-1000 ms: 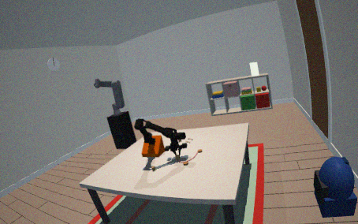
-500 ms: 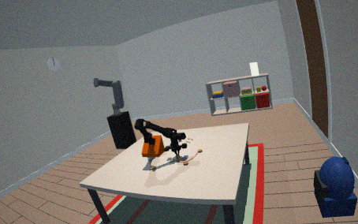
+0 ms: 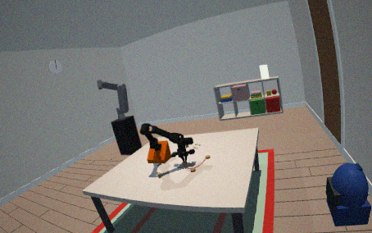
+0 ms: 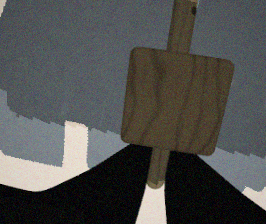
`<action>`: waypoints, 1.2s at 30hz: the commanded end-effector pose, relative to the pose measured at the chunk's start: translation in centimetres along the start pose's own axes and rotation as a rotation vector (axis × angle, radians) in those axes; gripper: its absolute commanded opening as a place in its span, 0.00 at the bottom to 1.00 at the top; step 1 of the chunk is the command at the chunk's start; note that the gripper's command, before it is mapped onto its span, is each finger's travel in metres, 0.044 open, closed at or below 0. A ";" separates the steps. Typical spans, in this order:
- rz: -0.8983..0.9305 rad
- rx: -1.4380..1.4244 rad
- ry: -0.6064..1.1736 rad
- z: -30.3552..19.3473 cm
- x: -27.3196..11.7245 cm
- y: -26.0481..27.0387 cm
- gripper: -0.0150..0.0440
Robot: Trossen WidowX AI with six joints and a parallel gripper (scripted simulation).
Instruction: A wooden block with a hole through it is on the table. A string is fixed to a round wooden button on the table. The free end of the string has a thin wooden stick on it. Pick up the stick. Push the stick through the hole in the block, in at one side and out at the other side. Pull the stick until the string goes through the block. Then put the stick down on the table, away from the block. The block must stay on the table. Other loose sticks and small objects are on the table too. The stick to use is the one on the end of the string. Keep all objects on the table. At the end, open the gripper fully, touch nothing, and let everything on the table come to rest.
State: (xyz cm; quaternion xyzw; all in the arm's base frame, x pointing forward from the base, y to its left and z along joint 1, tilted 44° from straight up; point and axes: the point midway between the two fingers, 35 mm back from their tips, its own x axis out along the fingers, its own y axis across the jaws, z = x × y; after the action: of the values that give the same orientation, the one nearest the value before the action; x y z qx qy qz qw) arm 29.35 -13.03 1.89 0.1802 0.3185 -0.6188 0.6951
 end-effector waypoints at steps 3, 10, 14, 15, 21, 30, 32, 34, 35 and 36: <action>0.000 -0.002 -0.006 0.0 0.1 -0.1 0.25; 0.001 -0.002 -0.006 -0.6 0.1 -0.1 0.25; 0.004 -0.002 -0.006 -1.1 0.1 -0.2 0.25; 0.005 -0.002 -0.006 -1.2 0.1 -0.2 0.25; 0.011 -0.002 -0.005 -1.9 0.1 -0.3 0.25; 0.019 -0.001 -0.004 -2.8 0.1 -0.3 0.25; 0.020 -0.001 -0.004 -3.0 0.0 -0.3 0.25; 0.022 -0.001 -0.004 -3.2 0.0 -0.3 0.25; 0.023 -0.001 -0.004 -3.3 0.0 -0.3 0.25; 0.024 -0.001 -0.004 -3.4 0.0 -0.3 0.25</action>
State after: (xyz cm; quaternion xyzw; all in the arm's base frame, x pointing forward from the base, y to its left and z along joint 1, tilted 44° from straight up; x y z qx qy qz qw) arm 28.56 -11.17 -0.08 0.1836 0.3134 -0.6103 0.7040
